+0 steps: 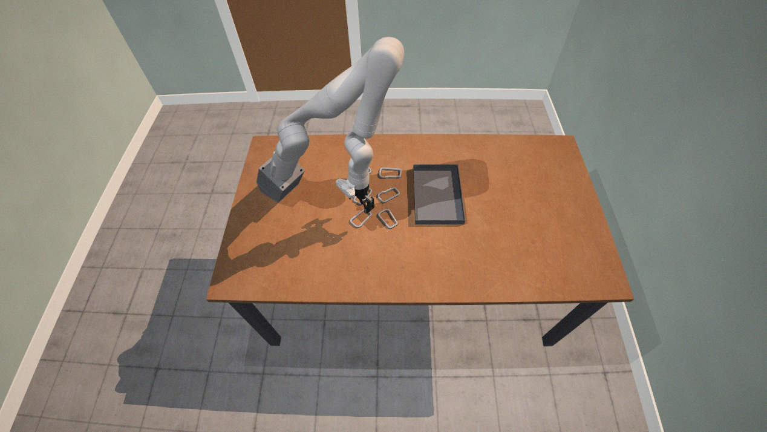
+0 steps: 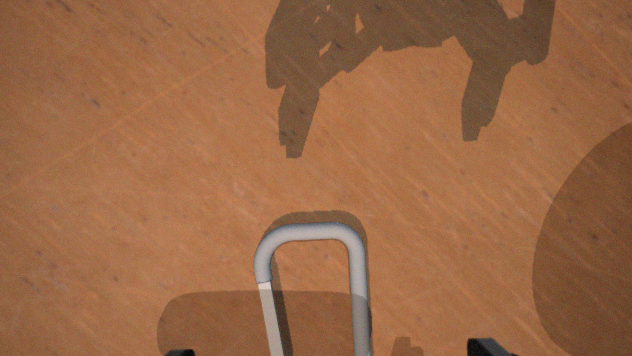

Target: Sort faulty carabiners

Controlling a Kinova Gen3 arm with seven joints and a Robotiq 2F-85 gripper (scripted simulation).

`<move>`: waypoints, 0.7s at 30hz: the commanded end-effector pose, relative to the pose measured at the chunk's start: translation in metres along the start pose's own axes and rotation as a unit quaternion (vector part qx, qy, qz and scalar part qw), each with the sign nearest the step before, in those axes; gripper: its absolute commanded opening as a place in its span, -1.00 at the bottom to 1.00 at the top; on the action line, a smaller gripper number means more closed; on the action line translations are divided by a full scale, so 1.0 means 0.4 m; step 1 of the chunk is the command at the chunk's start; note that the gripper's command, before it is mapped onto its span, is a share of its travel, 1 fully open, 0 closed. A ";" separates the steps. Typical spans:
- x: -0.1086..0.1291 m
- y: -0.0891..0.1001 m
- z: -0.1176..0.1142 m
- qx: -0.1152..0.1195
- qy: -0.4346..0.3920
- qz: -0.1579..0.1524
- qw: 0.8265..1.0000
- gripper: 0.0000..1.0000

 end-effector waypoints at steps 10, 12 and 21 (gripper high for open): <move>0.009 0.000 0.012 0.025 0.001 -0.024 0.999 1.00; 0.009 0.000 0.012 0.025 0.001 -0.024 0.999 1.00; 0.000 0.001 0.000 0.000 0.000 -0.001 1.000 1.00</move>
Point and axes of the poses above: the point where the finger pads meet when closed, its own y axis back along the fingers, its own z axis across the jaws, x = y × z, the point moved 7 cm from there along y, back along the fingers, and after that the axes turned 10 degrees about -y, right-handed, at the moved point
